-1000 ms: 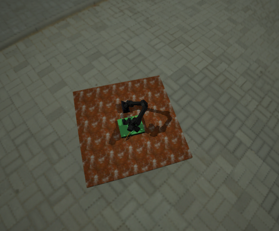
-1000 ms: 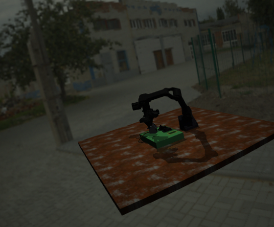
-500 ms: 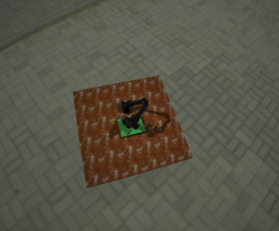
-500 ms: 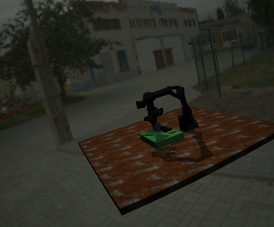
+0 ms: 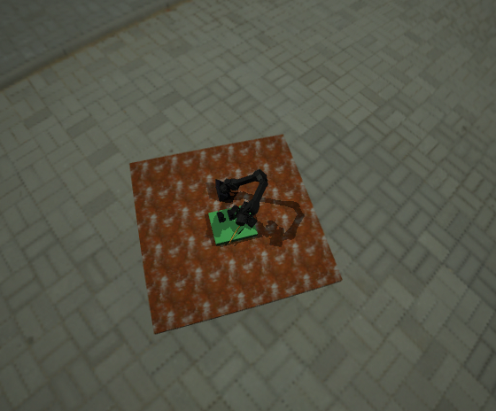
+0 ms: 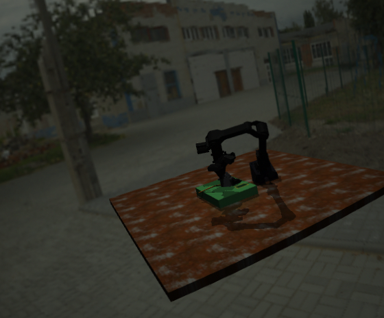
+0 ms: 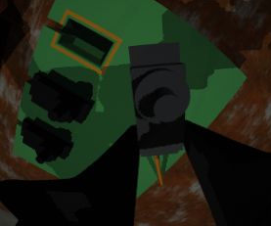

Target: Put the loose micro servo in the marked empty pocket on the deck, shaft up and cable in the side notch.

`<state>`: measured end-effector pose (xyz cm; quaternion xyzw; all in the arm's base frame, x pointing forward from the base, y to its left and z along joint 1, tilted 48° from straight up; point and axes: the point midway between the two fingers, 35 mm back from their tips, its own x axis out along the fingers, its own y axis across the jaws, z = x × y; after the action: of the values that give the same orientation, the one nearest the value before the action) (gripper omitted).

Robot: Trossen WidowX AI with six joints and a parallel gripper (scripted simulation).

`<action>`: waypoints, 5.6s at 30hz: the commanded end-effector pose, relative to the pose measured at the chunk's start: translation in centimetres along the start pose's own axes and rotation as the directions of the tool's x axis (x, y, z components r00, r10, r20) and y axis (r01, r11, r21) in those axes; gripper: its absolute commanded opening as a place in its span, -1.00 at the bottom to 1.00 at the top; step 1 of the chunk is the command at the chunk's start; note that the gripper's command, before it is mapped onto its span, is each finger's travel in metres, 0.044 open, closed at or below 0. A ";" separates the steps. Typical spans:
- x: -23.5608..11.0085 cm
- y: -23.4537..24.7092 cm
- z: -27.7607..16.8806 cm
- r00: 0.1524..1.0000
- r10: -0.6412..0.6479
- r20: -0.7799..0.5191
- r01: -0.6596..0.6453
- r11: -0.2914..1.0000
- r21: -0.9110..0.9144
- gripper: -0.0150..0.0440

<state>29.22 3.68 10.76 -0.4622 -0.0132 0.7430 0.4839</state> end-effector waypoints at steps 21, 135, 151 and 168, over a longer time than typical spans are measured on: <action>-0.2 -0.9 1.2 1.000 -0.008 -0.005 0.009 0.855 0.518 -0.49; 1.9 7.7 7.9 1.000 -0.005 -0.001 -0.002 -0.620 0.784 -0.49; 3.3 7.7 7.9 1.000 -0.006 -0.001 -0.003 -0.620 0.785 -0.49; 4.8 7.6 7.9 1.000 -0.006 -0.001 -0.003 -0.620 0.785 -0.49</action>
<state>17.77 6.28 8.69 0.2331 0.6614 0.3385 0.6274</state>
